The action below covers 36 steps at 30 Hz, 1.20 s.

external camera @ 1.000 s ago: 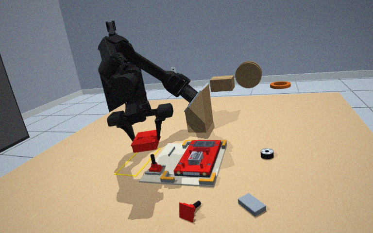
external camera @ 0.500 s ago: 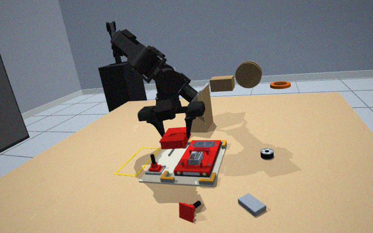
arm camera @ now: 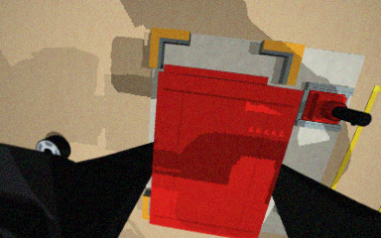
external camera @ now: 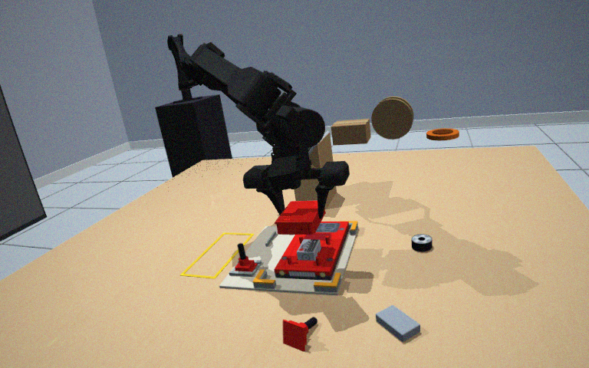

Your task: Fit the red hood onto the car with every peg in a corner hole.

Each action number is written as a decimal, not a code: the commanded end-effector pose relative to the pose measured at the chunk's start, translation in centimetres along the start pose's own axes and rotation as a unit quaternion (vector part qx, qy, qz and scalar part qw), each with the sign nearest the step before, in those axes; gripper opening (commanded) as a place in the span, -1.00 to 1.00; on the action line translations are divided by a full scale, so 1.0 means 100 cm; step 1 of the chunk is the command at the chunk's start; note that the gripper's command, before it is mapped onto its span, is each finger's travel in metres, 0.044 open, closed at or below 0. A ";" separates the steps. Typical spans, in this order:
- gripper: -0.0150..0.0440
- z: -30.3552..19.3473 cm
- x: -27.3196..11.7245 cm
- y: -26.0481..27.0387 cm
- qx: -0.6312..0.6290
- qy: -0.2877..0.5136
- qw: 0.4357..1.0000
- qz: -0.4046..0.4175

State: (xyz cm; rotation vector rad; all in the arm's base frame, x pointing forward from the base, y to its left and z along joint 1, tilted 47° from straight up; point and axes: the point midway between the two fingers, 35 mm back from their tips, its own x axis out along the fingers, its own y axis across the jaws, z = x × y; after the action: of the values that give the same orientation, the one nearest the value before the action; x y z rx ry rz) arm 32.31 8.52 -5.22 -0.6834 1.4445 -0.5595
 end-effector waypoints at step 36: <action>-0.49 -0.003 0.046 0.003 -0.002 0.003 1.000 -0.005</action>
State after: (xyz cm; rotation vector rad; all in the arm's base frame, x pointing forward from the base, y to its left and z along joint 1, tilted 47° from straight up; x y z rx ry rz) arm 32.29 5.50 -8.63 -0.6877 1.4501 -0.5677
